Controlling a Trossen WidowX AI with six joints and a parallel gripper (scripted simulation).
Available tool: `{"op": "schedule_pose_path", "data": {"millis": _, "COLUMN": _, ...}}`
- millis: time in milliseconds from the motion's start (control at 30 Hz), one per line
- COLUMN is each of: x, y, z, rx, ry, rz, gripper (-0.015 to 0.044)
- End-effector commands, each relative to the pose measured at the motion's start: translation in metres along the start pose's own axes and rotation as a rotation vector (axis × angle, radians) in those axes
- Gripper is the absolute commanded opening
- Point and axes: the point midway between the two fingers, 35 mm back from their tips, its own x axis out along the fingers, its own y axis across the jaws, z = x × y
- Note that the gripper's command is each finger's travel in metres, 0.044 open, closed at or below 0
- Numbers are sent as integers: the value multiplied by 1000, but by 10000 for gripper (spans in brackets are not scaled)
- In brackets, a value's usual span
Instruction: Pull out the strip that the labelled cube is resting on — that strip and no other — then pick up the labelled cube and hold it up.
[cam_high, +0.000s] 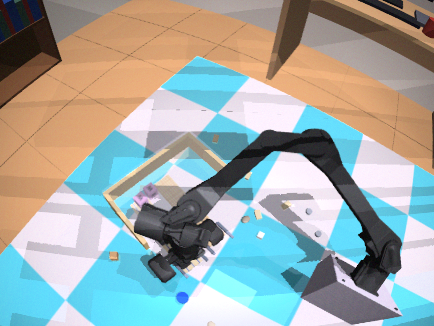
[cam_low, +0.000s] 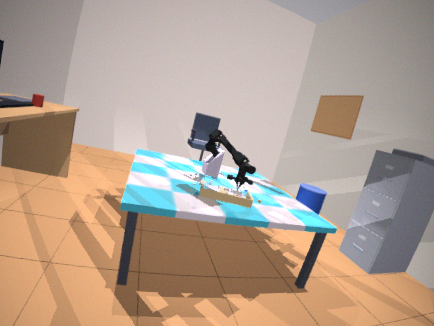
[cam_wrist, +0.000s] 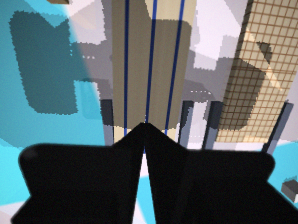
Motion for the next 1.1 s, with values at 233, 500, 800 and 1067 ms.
{"op": "schedule_pose_path", "data": {"millis": 233, "x": 5, "y": -1, "z": -25, "rx": -8, "ry": 20, "rz": -1, "gripper": 0}}
{"op": "schedule_pose_path", "data": {"millis": 500, "x": 5, "y": -2, "z": -37, "rx": -8, "ry": 20, "rz": -1, "gripper": 0}}
{"op": "schedule_pose_path", "data": {"millis": 800, "x": 6, "y": -2, "z": -50, "rx": -9, "ry": 21, "rz": -1, "gripper": 0}}
{"op": "schedule_pose_path", "data": {"millis": 1067, "x": 6, "y": -3, "z": -63, "rx": -9, "ry": 21, "rz": -1, "gripper": 0}}
